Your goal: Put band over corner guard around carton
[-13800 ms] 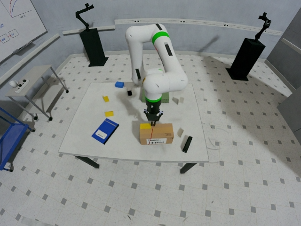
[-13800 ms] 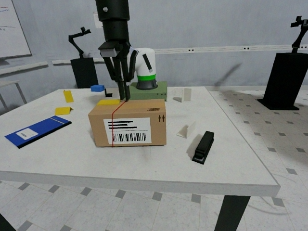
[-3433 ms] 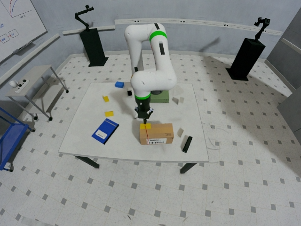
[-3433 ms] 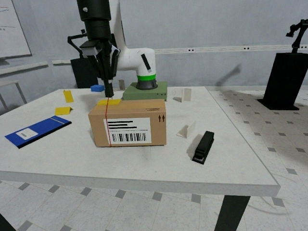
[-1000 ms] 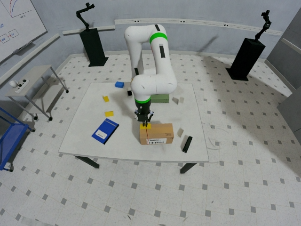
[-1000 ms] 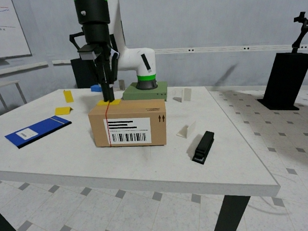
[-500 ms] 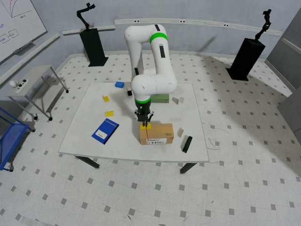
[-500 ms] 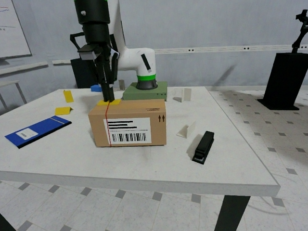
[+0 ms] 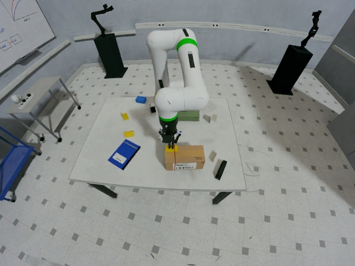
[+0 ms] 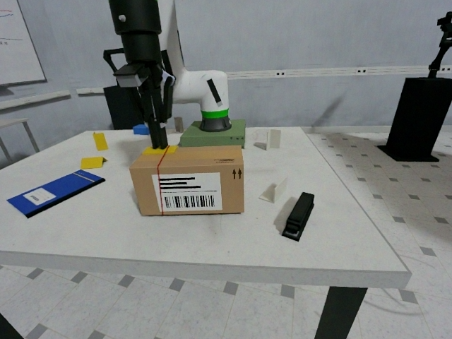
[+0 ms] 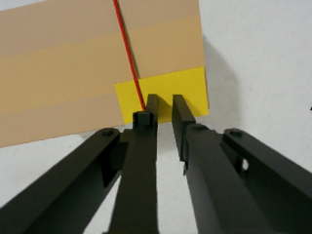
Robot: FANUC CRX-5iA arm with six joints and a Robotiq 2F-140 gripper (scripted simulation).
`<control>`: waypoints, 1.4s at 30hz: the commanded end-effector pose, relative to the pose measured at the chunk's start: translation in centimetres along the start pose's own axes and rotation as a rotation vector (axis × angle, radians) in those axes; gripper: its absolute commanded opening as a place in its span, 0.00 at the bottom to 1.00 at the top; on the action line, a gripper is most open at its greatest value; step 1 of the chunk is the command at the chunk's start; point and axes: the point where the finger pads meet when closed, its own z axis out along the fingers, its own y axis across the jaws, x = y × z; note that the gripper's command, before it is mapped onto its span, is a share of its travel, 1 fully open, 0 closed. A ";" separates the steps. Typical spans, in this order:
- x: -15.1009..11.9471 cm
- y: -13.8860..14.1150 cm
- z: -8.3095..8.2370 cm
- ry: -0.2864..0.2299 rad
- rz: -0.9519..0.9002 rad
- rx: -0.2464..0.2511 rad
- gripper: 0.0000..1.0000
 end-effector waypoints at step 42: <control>0.0 0.0 -2.8 0.002 0.000 0.000 0.18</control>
